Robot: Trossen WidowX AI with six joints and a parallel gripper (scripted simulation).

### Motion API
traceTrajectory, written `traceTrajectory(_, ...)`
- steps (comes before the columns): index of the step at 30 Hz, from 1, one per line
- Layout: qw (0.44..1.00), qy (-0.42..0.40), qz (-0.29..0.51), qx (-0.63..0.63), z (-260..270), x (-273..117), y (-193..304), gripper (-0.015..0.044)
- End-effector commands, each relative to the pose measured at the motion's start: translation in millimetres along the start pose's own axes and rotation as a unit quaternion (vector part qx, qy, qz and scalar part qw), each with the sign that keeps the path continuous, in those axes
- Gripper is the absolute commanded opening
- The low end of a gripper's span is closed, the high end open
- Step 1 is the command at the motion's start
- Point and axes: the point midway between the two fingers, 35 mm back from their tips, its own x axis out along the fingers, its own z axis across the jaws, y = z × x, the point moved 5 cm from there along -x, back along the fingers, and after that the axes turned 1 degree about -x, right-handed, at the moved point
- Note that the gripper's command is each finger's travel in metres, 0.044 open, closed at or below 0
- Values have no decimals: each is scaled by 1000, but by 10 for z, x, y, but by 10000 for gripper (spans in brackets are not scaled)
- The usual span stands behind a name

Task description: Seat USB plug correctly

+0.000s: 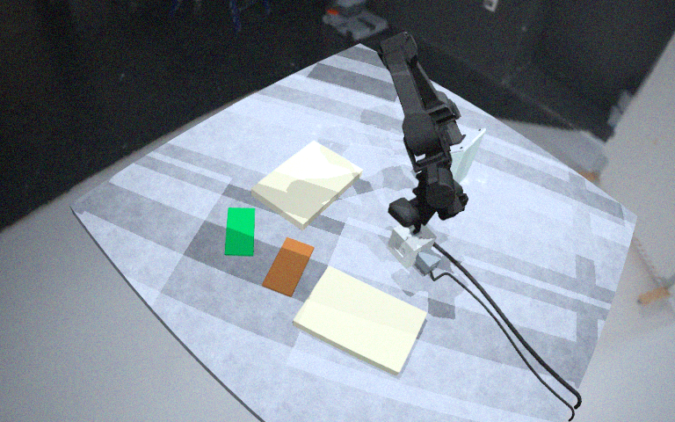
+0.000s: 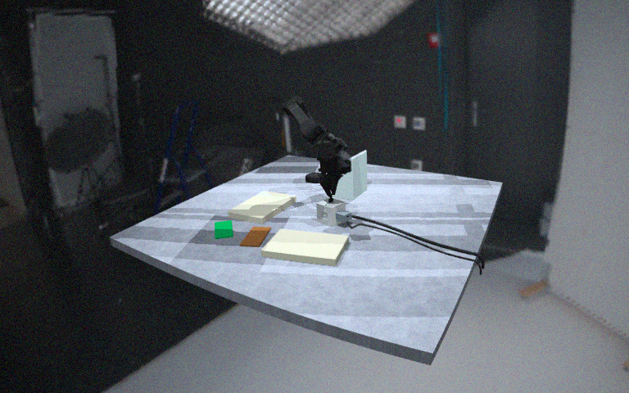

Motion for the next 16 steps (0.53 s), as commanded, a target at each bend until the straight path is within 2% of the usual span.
traceTrajectory(1, 1000, 0, 0, 0, 1, 0, -1, 95)
traceTrajectory(16, 1000, 0, 0, 0, 0, -109, -11, 95)
